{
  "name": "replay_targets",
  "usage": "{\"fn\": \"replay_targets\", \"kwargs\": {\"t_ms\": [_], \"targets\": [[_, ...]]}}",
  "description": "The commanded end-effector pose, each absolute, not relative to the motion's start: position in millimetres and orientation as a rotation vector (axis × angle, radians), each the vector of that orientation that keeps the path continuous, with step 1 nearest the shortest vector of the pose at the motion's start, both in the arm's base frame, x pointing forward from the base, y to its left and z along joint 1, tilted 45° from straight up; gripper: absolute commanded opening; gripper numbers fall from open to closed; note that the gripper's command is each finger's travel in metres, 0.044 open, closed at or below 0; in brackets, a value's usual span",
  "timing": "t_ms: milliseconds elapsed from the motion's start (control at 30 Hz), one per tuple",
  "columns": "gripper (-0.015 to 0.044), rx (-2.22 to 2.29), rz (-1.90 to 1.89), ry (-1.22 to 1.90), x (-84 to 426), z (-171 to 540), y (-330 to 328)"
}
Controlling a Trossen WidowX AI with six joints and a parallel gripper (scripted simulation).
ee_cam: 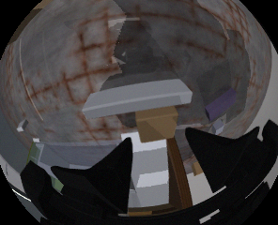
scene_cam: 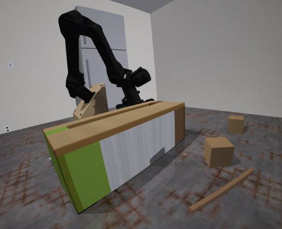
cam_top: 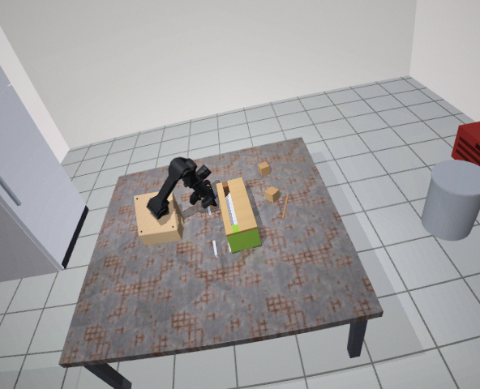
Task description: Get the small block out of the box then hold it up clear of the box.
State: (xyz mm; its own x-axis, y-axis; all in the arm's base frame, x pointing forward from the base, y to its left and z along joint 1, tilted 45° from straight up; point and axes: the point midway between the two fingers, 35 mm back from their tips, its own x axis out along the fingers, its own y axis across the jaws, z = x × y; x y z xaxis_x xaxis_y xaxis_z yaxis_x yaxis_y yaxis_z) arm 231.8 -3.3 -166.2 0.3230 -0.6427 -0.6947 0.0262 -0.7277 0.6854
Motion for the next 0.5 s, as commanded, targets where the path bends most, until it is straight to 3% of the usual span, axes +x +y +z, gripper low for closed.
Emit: {"fn": "replay_targets", "kwargs": {"t_ms": [0, 267, 467], "targets": [[0.0285, 1.976, -1.44, -0.543, 227.9, -170.3, -10.1], [0.0285, 1.975, -1.439, -0.545, 225.6, -176.4, -17.7], [0.0127, 1.975, -1.439, -0.545, 225.6, -176.4, -17.7]]}}
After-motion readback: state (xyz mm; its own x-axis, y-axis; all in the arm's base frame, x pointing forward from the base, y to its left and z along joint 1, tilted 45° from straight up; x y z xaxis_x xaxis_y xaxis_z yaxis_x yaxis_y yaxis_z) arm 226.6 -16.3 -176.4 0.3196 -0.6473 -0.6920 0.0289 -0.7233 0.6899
